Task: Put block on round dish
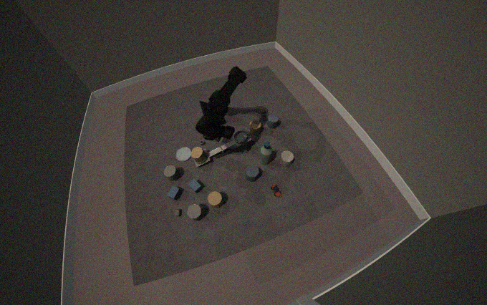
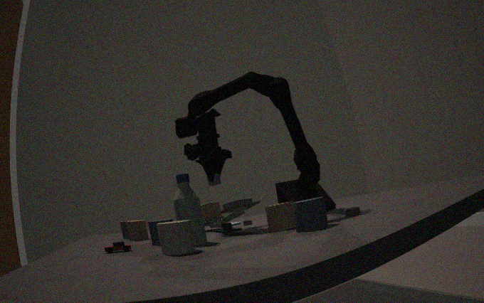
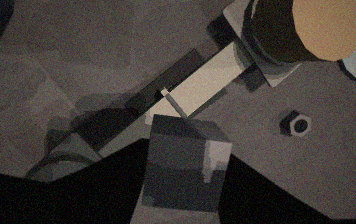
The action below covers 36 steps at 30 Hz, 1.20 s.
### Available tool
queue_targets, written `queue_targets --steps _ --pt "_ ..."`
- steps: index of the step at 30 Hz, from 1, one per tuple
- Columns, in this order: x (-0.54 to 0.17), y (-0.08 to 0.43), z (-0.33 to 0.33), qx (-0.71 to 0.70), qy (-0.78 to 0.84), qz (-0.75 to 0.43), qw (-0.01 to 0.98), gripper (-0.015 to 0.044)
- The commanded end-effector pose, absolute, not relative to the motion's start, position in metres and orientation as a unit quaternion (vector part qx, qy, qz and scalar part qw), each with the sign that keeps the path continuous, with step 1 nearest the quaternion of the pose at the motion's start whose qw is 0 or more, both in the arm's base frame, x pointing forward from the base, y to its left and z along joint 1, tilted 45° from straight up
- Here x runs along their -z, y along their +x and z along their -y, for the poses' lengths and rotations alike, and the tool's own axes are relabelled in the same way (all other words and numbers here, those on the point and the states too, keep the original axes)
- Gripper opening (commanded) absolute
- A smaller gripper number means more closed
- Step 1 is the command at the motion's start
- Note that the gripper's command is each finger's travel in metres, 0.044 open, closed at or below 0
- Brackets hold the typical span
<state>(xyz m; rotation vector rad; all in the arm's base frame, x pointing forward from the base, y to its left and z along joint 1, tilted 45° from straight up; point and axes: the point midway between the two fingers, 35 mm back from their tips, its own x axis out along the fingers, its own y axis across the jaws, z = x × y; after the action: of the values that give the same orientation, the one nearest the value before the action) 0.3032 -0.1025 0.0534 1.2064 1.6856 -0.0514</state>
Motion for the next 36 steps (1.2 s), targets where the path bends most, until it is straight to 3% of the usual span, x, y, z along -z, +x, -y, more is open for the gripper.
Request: queue_targets --steps 1,26,36 --pt "-0.023 0.299 0.127 0.023 0.498 -0.698 0.514 0.0" --pt "0.154 0.214 0.201 0.009 0.496 -0.701 0.512 0.0" --pt "0.17 0.211 0.191 0.008 0.497 -0.701 0.511 0.0"
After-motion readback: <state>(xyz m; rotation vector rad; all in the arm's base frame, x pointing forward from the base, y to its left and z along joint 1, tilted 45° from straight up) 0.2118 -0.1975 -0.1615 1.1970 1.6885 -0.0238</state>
